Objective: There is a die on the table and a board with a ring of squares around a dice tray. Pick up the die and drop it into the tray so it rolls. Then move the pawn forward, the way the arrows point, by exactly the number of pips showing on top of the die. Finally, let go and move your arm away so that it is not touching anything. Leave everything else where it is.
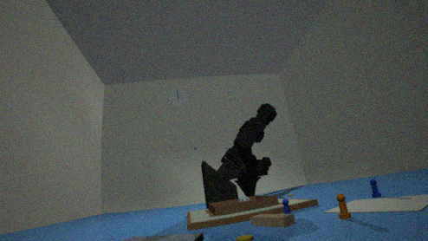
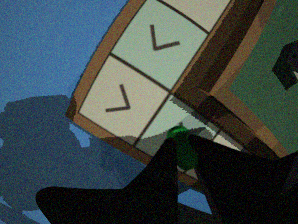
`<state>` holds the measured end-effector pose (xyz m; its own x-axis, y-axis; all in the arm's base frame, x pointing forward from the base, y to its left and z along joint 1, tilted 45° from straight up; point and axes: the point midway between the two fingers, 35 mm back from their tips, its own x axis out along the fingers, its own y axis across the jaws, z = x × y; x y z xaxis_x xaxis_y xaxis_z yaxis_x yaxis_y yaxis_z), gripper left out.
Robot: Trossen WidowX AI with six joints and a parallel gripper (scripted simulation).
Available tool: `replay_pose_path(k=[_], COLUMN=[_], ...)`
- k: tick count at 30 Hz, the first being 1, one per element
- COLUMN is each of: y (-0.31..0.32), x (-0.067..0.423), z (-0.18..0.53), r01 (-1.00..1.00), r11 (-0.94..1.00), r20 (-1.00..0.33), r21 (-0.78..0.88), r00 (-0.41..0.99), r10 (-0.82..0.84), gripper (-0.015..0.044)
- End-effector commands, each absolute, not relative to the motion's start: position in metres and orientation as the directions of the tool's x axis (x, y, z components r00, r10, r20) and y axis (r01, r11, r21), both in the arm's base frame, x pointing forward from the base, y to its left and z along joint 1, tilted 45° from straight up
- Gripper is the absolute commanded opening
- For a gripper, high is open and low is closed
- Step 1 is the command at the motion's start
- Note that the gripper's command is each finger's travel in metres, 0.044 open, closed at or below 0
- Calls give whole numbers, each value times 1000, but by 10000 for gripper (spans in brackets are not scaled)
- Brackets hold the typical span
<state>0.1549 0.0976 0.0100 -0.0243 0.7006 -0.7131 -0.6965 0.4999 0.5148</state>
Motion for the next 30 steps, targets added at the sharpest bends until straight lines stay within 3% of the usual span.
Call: replay_pose_path(k=[1, 30], y=[98, 11], x=[155, 156], z=[11, 94], r01=[-693, -691], r11=[500, 506], r20=[-709, -717], r21=[519, 516], r00=[-23, -24], r10=[705, 697], gripper=[0, 0])
